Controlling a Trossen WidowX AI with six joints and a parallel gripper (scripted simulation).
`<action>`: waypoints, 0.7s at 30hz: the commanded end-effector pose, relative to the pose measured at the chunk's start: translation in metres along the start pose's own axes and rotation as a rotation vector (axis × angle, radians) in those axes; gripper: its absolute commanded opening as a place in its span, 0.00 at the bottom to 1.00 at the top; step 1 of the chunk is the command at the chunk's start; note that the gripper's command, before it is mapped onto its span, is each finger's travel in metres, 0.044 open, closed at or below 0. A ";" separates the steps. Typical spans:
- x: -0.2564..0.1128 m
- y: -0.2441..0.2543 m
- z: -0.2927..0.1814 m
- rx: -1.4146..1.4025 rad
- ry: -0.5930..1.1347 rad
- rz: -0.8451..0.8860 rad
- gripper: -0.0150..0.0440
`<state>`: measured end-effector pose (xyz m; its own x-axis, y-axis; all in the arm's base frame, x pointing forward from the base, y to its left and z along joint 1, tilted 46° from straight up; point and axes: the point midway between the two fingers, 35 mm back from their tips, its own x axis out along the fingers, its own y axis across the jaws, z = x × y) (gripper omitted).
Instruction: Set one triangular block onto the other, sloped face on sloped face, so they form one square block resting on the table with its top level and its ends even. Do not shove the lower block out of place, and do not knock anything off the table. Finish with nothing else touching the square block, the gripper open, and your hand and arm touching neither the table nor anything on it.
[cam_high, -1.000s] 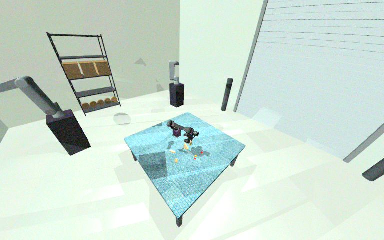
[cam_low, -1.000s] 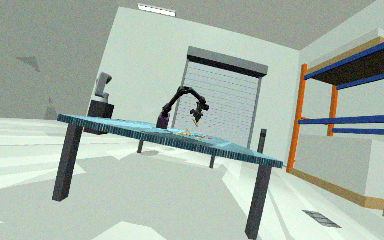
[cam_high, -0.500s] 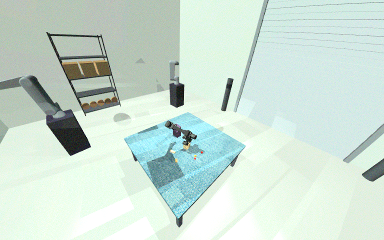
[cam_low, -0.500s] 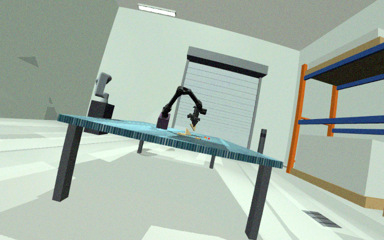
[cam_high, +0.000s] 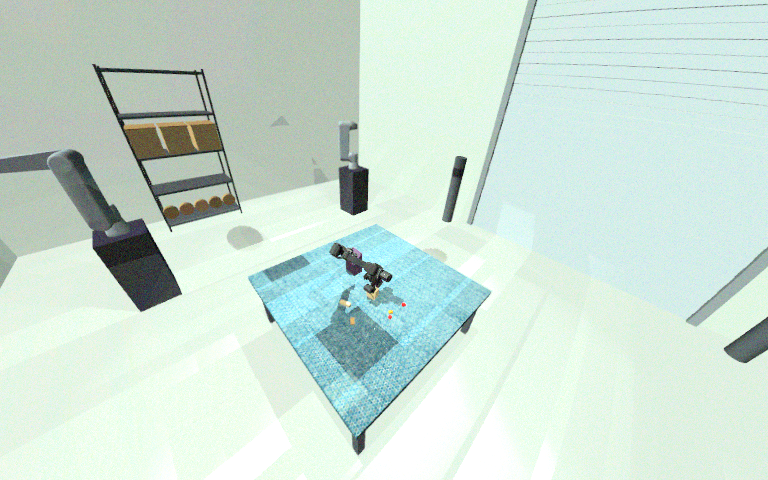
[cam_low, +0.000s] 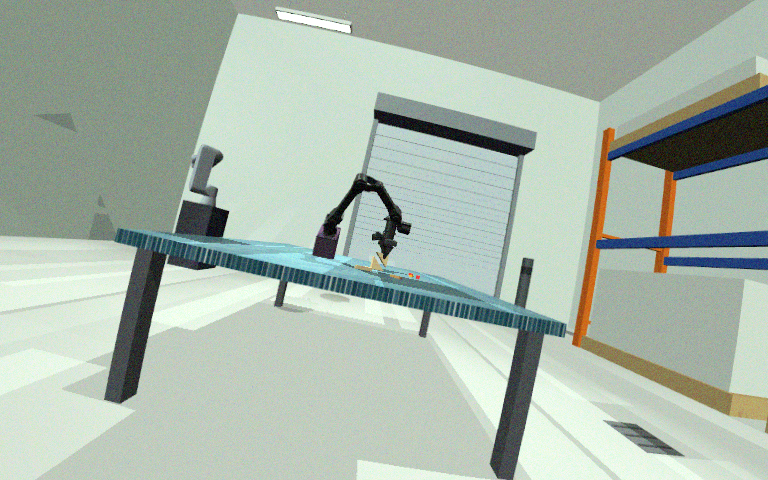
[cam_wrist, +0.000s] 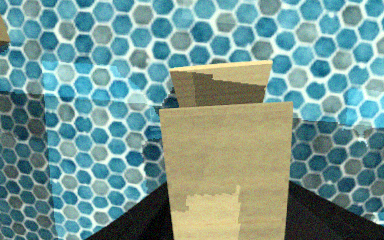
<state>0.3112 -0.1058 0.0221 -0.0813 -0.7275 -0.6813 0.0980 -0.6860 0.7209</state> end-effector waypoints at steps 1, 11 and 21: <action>0.000 -0.001 -0.001 -0.005 0.006 0.006 0.25; 0.005 -0.001 0.001 0.002 -0.002 0.011 0.25; 0.011 -0.002 0.003 0.010 -0.010 0.015 0.25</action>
<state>0.3073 -0.1117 0.0143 -0.0910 -0.7334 -0.6737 0.0878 -0.6798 0.7281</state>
